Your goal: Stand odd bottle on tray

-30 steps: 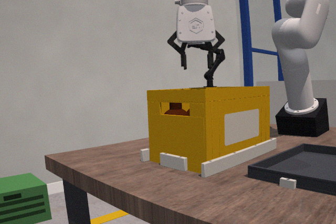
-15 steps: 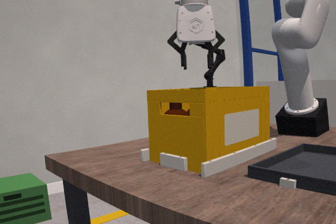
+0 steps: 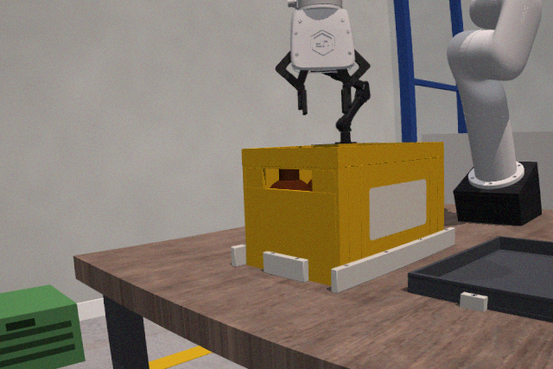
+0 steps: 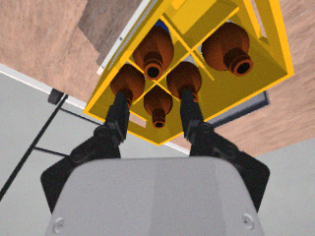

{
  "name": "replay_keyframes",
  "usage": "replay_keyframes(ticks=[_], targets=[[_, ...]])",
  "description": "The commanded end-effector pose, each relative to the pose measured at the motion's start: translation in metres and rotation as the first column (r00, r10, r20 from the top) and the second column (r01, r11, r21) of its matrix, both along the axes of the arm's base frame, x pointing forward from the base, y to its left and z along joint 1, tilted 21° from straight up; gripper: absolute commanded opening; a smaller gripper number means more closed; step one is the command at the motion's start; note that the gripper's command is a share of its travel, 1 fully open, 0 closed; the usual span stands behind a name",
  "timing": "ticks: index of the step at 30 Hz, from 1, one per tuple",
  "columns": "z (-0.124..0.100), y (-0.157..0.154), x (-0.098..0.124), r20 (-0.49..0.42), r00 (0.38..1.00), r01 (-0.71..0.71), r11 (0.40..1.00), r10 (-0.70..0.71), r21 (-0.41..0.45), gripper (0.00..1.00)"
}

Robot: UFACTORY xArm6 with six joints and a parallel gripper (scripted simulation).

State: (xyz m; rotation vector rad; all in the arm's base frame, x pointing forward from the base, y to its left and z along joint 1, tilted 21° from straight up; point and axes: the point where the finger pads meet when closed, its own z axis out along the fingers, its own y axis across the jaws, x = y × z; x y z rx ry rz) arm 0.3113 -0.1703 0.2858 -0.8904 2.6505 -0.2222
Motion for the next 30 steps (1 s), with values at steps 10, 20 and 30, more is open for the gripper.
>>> replay_keyframes(ticks=[10,20,30], targets=[[-0.006,-0.001,0.003,0.003,1.000,0.000,1.000,0.000,-0.002,0.65],[-0.015,-0.001,0.007,0.003,1.000,0.000,1.000,0.000,-0.002,0.65],[-0.026,-0.002,0.011,0.003,1.000,0.000,1.000,0.000,-0.002,0.65]])
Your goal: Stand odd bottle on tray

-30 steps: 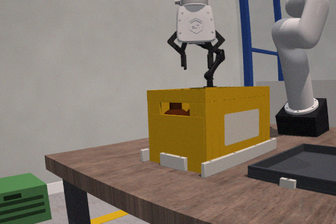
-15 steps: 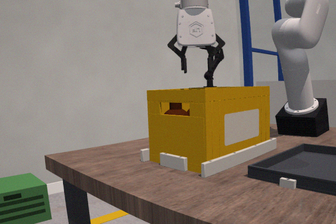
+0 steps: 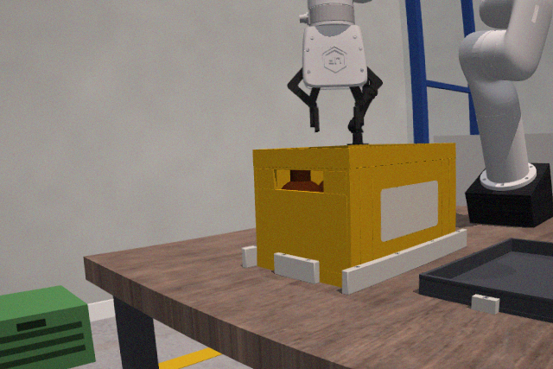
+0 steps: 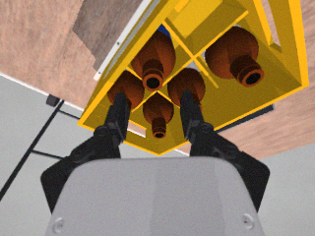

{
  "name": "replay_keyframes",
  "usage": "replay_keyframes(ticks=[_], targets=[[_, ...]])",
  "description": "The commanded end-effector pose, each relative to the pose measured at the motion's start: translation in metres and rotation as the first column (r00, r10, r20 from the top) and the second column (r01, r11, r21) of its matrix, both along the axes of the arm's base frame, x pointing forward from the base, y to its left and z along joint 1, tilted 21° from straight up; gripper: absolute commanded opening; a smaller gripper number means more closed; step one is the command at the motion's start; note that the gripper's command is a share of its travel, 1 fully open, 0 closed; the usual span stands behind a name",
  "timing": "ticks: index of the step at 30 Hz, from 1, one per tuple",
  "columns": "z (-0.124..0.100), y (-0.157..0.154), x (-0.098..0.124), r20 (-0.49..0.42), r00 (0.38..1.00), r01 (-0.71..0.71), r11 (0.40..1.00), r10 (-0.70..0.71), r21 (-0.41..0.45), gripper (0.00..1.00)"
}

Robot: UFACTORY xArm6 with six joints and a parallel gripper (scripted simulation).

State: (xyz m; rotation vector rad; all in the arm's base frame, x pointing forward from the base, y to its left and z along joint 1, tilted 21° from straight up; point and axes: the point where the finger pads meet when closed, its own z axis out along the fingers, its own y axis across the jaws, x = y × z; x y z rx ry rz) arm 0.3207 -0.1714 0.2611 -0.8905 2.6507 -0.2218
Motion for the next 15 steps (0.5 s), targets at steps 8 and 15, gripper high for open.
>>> replay_keyframes(ticks=[8,15], targets=[[-0.009,-0.001,0.005,0.003,1.000,0.000,1.000,0.000,-0.002,0.65],[-0.013,-0.001,0.006,0.003,1.000,0.000,1.000,0.000,-0.002,0.65]])
